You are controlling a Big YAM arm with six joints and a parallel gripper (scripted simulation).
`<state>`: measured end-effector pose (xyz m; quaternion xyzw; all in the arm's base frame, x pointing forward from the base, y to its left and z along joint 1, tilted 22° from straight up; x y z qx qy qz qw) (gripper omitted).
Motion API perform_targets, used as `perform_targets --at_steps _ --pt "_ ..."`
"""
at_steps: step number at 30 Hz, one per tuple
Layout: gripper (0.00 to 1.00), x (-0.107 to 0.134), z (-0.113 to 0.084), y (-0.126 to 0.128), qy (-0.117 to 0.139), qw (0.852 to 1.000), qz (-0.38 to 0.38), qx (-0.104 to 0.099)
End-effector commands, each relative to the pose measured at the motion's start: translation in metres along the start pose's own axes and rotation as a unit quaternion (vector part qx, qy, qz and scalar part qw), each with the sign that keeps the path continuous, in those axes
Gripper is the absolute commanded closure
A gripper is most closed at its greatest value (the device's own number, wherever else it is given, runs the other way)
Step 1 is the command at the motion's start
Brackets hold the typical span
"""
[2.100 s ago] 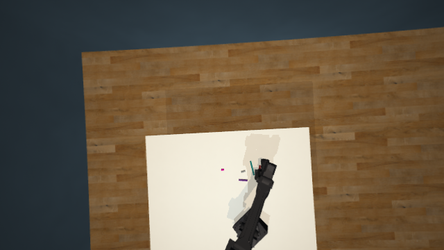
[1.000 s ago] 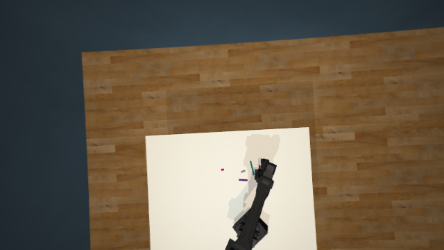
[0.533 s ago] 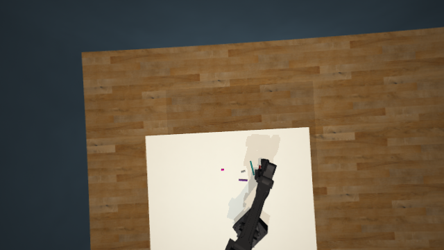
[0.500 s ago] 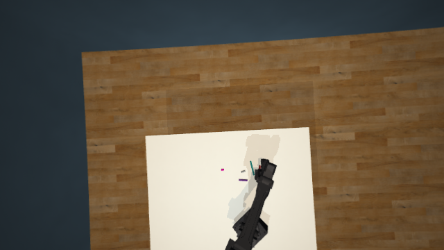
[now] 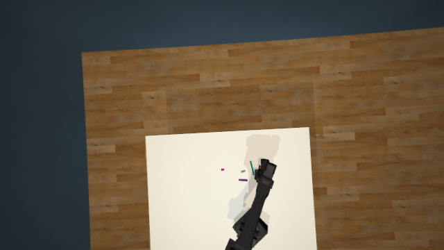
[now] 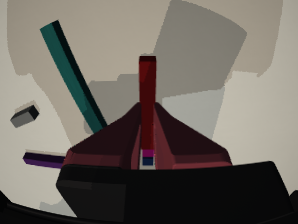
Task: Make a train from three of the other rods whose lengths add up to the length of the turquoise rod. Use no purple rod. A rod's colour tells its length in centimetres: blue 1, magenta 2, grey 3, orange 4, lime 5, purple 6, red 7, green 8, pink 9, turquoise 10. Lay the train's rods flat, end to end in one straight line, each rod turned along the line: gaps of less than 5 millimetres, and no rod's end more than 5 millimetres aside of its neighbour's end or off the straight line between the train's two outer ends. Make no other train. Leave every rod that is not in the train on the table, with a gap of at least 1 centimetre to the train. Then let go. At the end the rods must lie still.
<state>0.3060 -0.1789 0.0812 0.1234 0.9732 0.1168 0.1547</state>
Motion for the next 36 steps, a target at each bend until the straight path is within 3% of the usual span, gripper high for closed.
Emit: perform_targets --at_steps 1,36 --pt "0.96 -0.0197 -0.0043 -0.0006 -0.009 1.0 -0.005 0.004" --pt "0.96 -0.0226 0.0018 -0.0013 -0.018 1.0 -0.007 0.007"
Point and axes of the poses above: the point where the finger pads meet when closed, its own z axis out along the fingers, its own y axis across the jaws, x = y × z, the point moved 8 cm from there along -z, back along the fingers, and after that the axes turned 3 degrees about -z, right-handed, at the moved point
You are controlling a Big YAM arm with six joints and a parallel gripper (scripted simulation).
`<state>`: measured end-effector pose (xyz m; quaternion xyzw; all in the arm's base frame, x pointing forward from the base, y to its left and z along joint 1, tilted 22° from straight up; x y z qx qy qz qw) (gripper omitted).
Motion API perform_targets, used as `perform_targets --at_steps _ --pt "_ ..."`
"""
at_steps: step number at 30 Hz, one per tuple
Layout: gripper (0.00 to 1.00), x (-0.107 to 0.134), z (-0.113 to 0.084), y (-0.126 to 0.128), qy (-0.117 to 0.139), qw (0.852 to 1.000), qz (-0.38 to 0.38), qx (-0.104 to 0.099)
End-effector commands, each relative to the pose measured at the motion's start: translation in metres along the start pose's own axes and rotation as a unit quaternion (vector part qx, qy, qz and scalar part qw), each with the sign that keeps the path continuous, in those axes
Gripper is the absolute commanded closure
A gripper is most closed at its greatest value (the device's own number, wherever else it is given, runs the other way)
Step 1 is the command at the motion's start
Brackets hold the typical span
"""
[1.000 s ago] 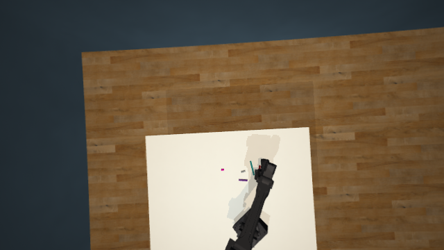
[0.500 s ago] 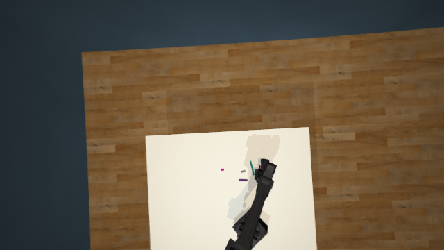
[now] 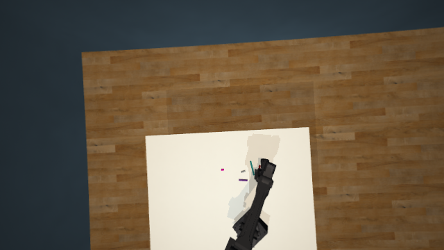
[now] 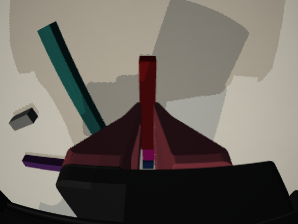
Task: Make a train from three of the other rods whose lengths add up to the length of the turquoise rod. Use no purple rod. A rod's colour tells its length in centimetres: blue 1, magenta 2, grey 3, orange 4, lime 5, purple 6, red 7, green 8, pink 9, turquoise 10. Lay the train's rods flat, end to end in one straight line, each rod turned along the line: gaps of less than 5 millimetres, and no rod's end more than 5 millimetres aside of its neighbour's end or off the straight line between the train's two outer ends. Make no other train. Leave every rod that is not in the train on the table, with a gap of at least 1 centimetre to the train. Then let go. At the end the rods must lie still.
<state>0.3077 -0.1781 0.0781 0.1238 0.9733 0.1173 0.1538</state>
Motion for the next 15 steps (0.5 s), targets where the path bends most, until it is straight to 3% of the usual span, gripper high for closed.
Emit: perform_targets --at_steps 1,15 --pt "0.96 -0.022 -0.0011 -0.0015 -0.019 1.0 -0.008 0.007" --pt "0.96 -0.018 0.0028 -0.0015 -0.015 1.0 -0.006 0.006"
Point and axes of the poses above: the point where the finger pads meet when closed, its own z axis out along the fingers, its own y axis across the jaws, x = y × z, the point moved 8 cm from there along -z, back along the fingers, and after that the axes turned 3 degrees about -z, right-handed, at the moved point
